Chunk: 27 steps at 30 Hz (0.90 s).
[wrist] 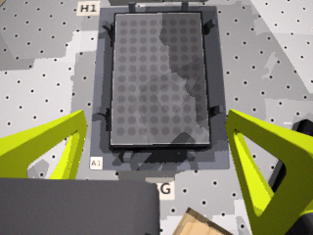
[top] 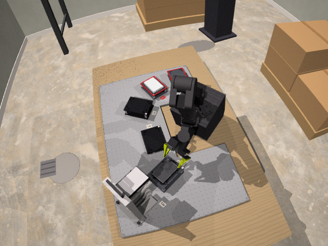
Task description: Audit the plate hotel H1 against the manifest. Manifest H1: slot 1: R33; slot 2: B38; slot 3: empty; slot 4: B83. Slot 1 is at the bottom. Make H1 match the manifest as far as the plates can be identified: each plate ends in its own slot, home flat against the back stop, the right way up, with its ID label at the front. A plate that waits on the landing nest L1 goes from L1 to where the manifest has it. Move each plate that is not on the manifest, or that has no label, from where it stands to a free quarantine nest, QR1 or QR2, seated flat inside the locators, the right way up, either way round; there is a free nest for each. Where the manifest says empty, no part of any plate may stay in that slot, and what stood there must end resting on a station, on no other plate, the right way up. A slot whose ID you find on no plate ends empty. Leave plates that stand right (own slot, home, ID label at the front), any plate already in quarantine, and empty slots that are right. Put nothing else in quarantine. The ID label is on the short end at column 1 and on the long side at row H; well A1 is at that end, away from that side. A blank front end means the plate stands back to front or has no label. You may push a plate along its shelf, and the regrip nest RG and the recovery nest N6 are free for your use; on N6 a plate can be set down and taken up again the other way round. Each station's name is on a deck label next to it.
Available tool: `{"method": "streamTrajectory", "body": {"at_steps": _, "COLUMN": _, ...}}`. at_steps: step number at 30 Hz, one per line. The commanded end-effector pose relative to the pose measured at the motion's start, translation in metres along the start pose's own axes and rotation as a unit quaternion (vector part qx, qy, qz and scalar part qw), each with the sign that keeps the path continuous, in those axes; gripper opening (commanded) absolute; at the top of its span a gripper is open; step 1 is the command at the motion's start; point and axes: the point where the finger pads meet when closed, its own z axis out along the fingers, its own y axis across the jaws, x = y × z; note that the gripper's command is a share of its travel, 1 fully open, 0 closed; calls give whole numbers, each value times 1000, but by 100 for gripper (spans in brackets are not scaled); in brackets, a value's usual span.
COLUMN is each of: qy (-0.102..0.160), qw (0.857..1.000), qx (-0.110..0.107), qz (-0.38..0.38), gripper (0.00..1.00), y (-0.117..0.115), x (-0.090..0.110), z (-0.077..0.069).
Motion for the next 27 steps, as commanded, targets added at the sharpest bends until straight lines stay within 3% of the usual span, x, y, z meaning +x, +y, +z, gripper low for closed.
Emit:
{"method": "streamTrajectory", "body": {"at_steps": 1, "qy": 17, "qw": 1000, "qx": 6, "qz": -7, "gripper": 100, "y": -2, "x": 6, "z": -9}}
{"method": "streamTrajectory", "body": {"at_steps": 25, "qy": 17, "qw": 1000, "qx": 6, "qz": -7, "gripper": 100, "y": -2, "x": -16, "z": -35}}
{"method": "streamTrajectory", "body": {"at_steps": 27, "qy": 9, "qw": 1000, "qx": 3, "qz": -4, "gripper": 100, "y": 1, "x": -25, "z": -35}}
